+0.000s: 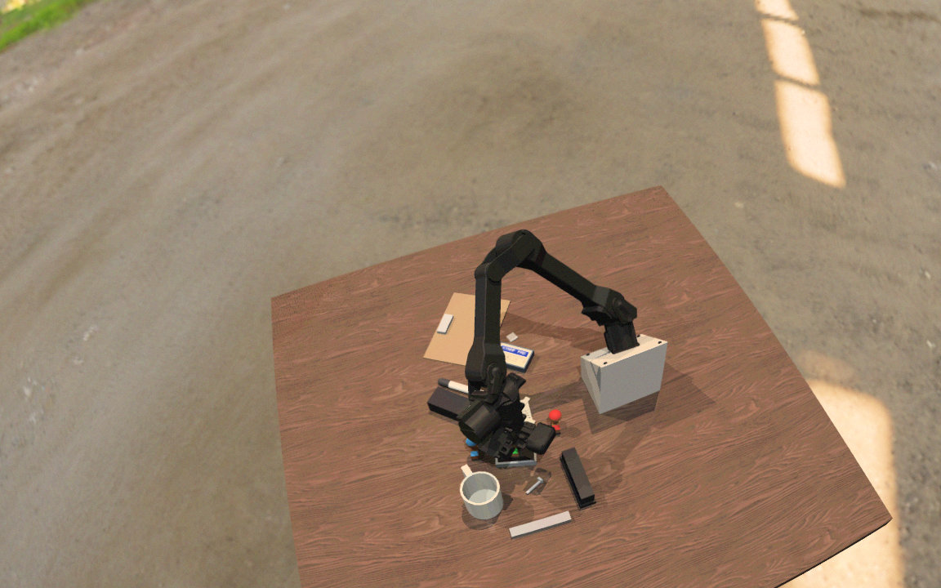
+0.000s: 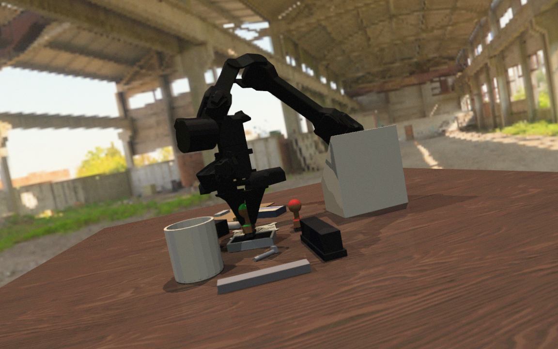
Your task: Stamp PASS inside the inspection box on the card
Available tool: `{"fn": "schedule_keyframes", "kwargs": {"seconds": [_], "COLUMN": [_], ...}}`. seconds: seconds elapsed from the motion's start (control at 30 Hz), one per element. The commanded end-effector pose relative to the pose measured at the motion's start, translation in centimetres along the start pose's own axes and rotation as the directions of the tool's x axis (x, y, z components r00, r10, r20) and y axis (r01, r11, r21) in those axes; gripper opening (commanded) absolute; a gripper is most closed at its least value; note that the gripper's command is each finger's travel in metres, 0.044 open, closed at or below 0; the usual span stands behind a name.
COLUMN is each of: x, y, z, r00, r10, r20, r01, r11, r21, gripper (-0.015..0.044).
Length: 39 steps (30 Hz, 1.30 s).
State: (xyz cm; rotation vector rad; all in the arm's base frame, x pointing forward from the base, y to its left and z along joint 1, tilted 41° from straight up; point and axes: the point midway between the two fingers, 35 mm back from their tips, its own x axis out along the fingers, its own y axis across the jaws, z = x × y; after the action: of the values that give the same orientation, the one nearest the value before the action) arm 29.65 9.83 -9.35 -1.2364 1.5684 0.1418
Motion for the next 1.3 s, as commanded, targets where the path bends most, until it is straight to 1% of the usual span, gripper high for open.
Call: {"fn": "schedule_keyframes", "kwargs": {"seconds": [0.0, 1.27], "x": [0.40, 0.92], "y": [0.09, 0.08], "z": [-0.11, -0.12], "r00": [1.000, 1.000], "r10": [-0.003, -0.003], "r20": [-0.005, -0.005], "r01": [0.003, 0.003], "r11": [1.000, 1.000], "r21": [-0.009, -0.001], "gripper": [0.0000, 0.0000]}}
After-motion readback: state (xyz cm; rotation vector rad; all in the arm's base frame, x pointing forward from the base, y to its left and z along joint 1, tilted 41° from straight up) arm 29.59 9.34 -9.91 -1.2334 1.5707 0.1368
